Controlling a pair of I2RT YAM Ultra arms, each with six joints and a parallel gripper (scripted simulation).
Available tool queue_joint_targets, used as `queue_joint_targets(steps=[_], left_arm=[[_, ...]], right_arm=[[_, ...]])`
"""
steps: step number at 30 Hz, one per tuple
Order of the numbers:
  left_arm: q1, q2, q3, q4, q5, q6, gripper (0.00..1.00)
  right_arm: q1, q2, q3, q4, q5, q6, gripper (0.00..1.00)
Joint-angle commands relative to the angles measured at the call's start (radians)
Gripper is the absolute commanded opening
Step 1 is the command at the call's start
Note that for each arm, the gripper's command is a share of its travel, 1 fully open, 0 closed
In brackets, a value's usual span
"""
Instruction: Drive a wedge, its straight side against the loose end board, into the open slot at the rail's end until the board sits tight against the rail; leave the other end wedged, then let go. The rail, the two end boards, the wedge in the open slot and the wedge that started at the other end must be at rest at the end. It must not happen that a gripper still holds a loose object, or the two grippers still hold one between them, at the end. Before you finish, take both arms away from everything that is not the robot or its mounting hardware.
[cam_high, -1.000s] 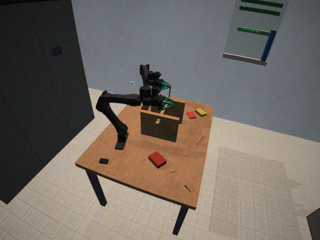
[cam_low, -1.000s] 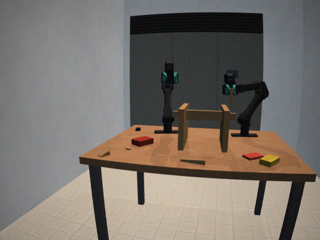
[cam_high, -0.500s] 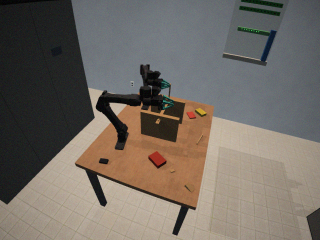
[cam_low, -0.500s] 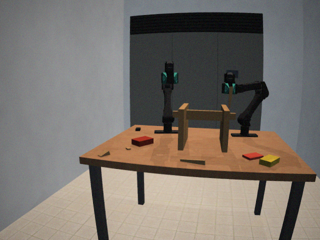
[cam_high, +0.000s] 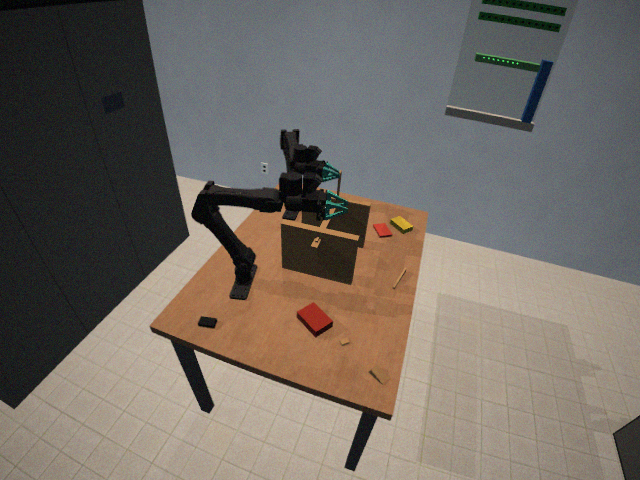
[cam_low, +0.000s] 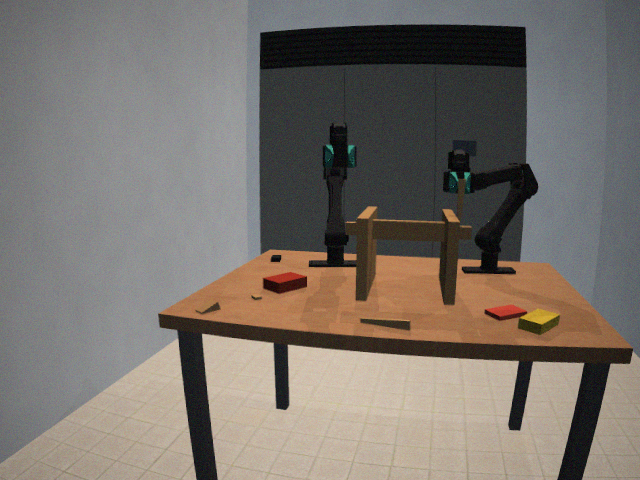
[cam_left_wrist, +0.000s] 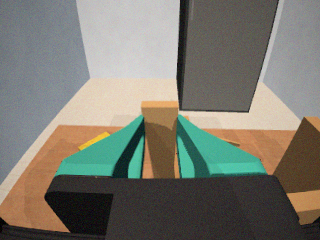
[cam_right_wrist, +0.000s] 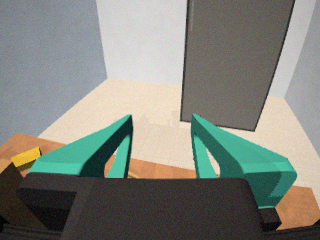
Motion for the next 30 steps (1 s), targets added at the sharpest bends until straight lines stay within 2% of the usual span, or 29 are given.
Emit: queue_joint_targets(steps=[1,8,13,16,20,30], left_arm=[[-0.006,-0.027,-0.001,0.038,-0.003,-0.008,0.02],[-0.005,-0.033,-0.041,0.062,-0.005,-0.012,0.02],[-0.008,-0.031,-0.028,0.065,-0.003,-0.002,0.02],[-0.013,-0.029,-0.065,0.081,-0.004,-0.011,0.02],[-0.002,-0.023,-0.02,0.079,-0.003,-0.004,0.02],[-0.001,-0.018,-0.026,0.084,-0.002,-0.004,0.02]], right_arm=[[0.002,-0.006,0.038,0.008,0.006,-0.004,0.45],[0.002,-0.006,0.038,0.008,0.006,-0.004,0.45],[0.002,-0.006,0.038,0.008,0.006,-0.004,0.45],[0.002,-0.006,0.038,0.008,0.006,-0.004,0.45],[0.002,-0.006,0.038,0.008,0.006,-0.004,0.45],[0.002,-0.006,0.038,0.008,0.006,-0.004,0.45]])
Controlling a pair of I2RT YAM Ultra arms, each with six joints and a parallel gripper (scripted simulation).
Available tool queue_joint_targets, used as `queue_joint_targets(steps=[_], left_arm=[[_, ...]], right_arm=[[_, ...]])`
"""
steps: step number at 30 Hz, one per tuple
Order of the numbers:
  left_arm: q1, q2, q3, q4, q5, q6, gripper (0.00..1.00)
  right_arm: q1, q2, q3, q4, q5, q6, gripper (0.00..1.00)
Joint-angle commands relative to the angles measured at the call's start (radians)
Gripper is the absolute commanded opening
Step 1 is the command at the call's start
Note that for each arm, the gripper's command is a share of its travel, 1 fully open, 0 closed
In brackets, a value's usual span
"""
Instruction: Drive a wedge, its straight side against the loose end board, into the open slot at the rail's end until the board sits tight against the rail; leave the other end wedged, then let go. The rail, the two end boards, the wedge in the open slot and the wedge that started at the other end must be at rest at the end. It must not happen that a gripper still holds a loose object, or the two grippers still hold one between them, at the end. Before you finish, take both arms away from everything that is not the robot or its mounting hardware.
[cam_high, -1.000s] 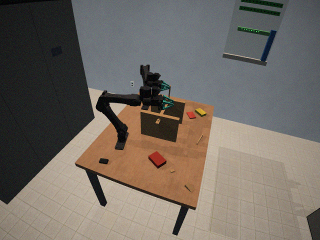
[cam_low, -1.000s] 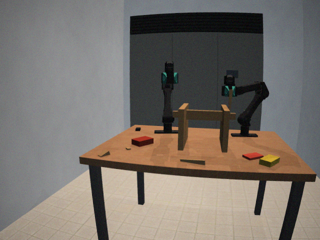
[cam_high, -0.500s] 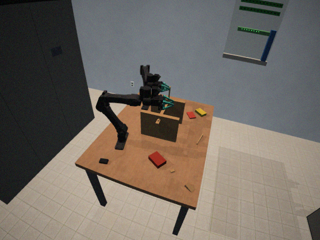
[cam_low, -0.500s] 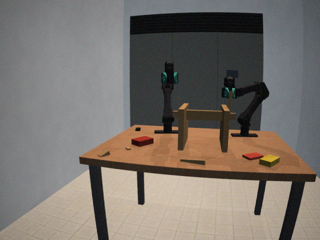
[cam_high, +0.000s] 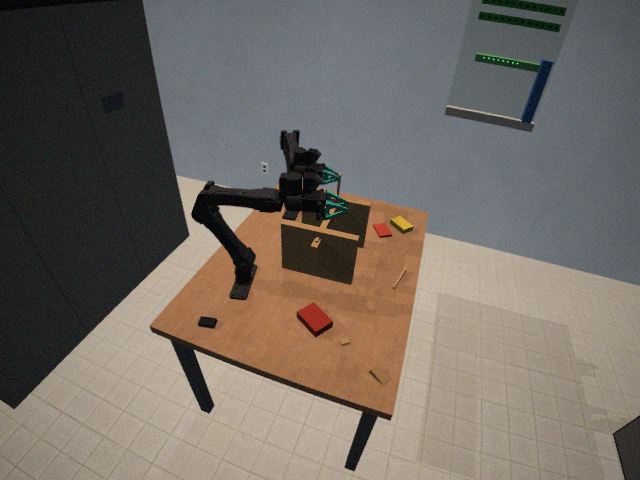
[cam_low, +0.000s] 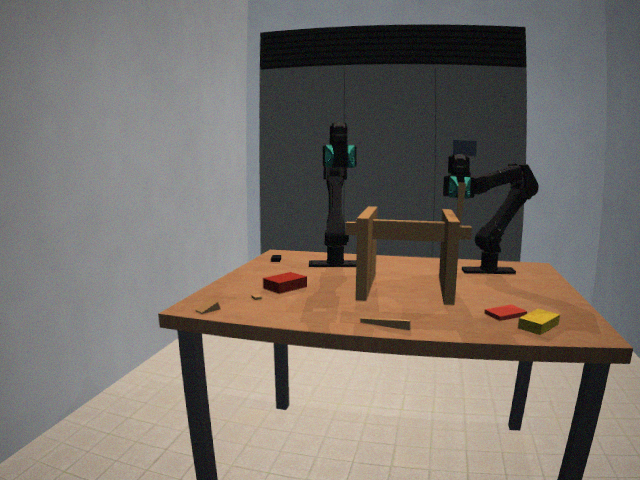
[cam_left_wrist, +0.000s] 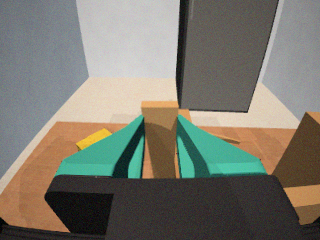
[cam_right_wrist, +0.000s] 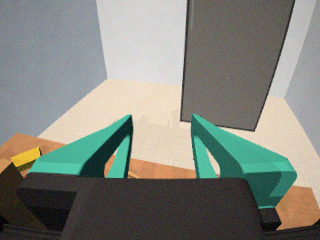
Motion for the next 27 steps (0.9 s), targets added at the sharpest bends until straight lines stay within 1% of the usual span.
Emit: queue_joint_targets(steps=[1,2,6,9,12,13,17,19,24,26,27], left_arm=[[0.001,-0.005,-0.003,0.032,0.0,0.001,0.02],[0.002,-0.014,-0.026,0.032,0.0,0.0,0.02],[0.001,-0.02,0.023,0.037,-0.001,0.002,0.02],[0.002,-0.02,-0.035,0.039,0.0,0.0,0.02],[0.0,-0.001,0.017,0.04,-0.001,0.003,0.02],[0.001,0.004,-0.045,0.054,0.001,-0.001,0.02],[0.001,0.008,-0.023,0.049,0.0,0.002,0.02],[0.002,-0.025,-0.056,0.074,0.0,-0.003,0.02],[0.003,0.018,-0.069,0.102,0.001,-0.006,0.02],[0.004,-0.003,-0.086,0.113,-0.001,-0.005,0.02],[0.004,0.006,-0.081,0.119,0.0,-0.004,0.02]], right_arm=[[0.002,-0.006,0.038,0.008,0.006,-0.004,0.45],[0.002,-0.006,0.038,0.008,0.006,-0.004,0.45],[0.002,-0.006,0.038,0.008,0.006,-0.004,0.45],[0.002,-0.006,0.038,0.008,0.006,-0.004,0.45],[0.002,-0.006,0.038,0.008,0.006,-0.004,0.45],[0.002,-0.006,0.038,0.008,0.006,-0.004,0.45],[0.002,-0.006,0.038,0.008,0.006,-0.004,0.45],[0.002,-0.006,0.038,0.008,0.006,-0.004,0.45],[0.002,-0.006,0.038,0.008,0.006,-0.004,0.45],[0.002,-0.006,0.038,0.008,0.006,-0.004,0.45],[0.002,-0.006,0.038,0.008,0.006,-0.004,0.45]])
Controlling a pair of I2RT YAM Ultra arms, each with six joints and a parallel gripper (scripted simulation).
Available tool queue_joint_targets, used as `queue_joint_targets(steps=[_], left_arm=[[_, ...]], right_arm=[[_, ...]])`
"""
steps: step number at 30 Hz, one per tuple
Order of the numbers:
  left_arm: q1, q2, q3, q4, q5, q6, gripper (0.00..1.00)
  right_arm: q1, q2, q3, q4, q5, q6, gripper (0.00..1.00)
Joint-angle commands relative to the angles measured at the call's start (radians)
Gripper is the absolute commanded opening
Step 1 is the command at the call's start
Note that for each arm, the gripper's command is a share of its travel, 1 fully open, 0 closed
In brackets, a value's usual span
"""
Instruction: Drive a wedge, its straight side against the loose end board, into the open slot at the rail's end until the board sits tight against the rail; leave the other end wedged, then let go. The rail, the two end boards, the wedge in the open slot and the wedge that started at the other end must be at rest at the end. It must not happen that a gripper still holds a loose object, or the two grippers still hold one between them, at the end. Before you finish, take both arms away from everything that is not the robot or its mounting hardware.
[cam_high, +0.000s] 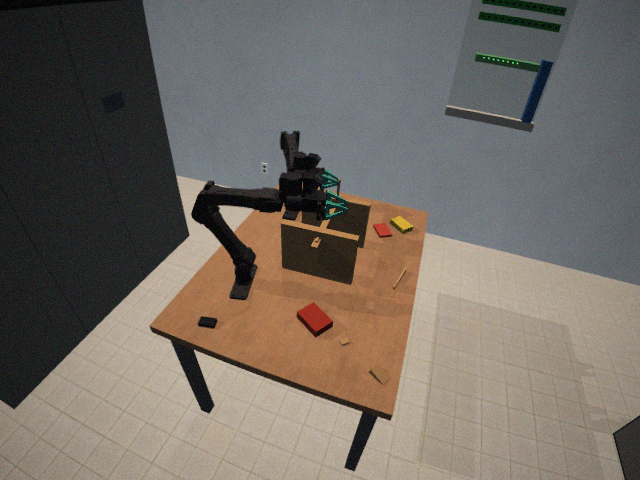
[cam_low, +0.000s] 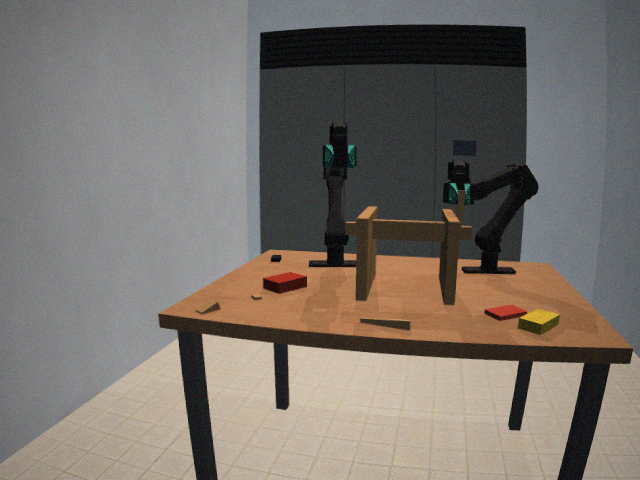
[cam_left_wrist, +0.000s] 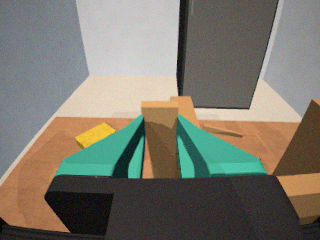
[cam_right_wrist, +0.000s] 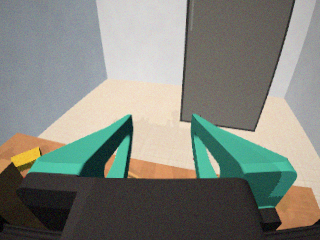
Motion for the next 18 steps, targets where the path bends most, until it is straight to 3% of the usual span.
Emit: queue_joint_targets(steps=[1,18], left_arm=[[0.004,0.014,-0.005,0.053,0.0,-0.005,0.02],[0.011,0.009,-0.087,0.138,-0.003,-0.005,0.02]], right_arm=[[0.002,-0.006,0.038,0.008,0.006,-0.004,0.45],[0.002,-0.006,0.038,0.008,0.006,-0.004,0.45]])
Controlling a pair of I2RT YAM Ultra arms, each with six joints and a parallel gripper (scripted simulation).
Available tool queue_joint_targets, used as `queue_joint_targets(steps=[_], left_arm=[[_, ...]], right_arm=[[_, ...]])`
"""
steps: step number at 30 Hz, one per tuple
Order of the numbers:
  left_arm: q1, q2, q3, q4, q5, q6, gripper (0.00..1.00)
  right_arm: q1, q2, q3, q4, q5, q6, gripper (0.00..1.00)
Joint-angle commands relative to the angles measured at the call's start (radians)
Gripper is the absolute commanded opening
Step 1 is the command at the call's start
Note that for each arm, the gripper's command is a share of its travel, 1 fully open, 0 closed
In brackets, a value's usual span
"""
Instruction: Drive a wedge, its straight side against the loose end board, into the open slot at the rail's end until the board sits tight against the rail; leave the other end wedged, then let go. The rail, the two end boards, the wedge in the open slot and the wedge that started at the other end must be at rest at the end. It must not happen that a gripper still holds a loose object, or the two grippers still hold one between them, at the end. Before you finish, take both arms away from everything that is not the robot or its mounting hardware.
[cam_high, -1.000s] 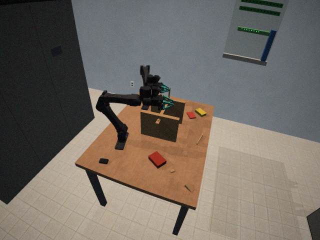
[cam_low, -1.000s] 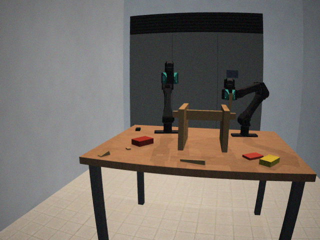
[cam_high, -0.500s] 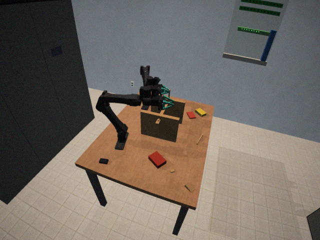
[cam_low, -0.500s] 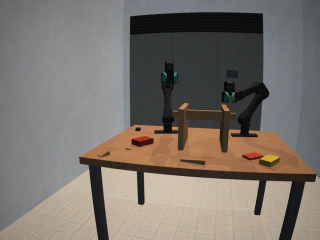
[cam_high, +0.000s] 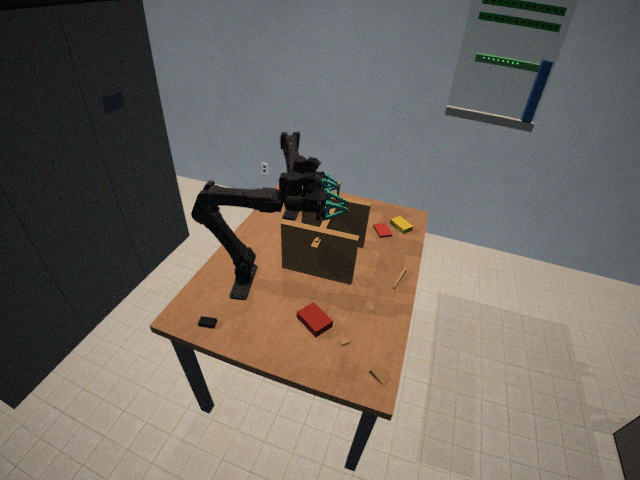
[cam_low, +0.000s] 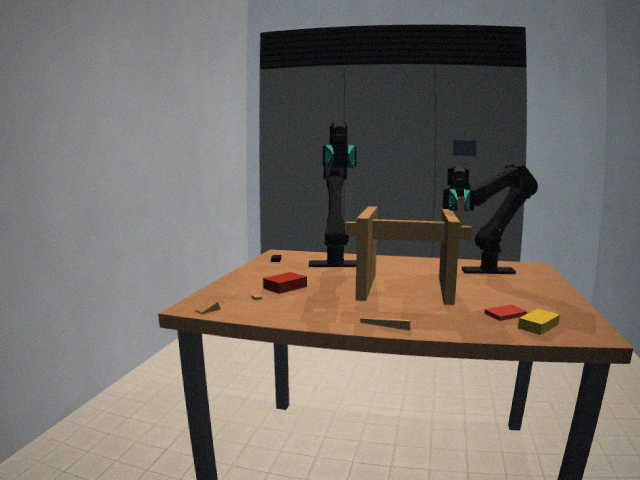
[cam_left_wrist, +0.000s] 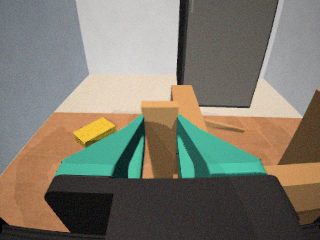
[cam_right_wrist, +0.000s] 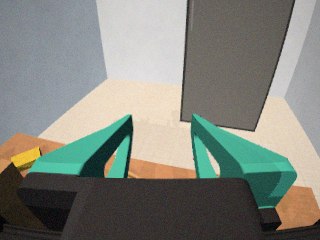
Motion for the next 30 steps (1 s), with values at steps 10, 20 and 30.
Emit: queue_joint_targets(steps=[10,20,30], left_arm=[[-0.01,0.022,-0.018,0.064,-0.007,-0.001,0.02],[0.01,-0.028,0.011,0.078,-0.004,0.001,0.36],[0.009,-0.021,0.015,0.079,-0.003,0.002,0.36]], right_arm=[[0.002,-0.006,0.038,0.008,0.006,-0.004,0.45],[0.002,-0.006,0.038,0.008,0.006,-0.004,0.45],[0.002,-0.006,0.038,0.008,0.006,-0.004,0.45]])
